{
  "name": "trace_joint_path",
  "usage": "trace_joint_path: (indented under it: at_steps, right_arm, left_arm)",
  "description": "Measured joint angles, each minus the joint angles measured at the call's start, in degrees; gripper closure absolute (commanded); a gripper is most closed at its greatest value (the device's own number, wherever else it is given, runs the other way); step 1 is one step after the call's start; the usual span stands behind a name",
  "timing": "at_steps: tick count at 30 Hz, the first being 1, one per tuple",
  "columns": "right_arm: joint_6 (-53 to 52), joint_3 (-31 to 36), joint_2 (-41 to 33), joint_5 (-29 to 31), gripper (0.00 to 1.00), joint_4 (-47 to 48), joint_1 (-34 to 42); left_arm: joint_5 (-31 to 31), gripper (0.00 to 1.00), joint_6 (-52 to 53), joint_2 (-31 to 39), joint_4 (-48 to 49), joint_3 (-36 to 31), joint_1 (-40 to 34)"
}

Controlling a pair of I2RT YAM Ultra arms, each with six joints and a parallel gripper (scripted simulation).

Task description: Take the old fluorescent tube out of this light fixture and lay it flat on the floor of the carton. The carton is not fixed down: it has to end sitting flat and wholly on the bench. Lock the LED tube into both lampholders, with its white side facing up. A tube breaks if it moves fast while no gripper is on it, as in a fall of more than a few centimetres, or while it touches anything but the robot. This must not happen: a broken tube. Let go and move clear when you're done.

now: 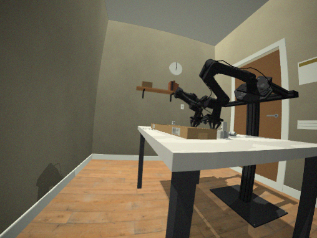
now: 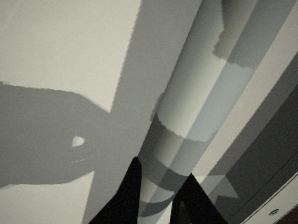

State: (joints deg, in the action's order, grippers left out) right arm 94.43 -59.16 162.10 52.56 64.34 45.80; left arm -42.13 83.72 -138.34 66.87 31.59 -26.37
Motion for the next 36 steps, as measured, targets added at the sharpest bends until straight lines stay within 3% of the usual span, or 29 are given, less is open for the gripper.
trace_joint_path:
  at_steps: [36]
  right_arm:
    - [-4.33, 1.75, -4.11, 1.68, 0.89, -6.82, 2.29]
  left_arm:
    - [-1.90, 0.89, -3.58, 5.42, -7.02, -1.90, -2.45]
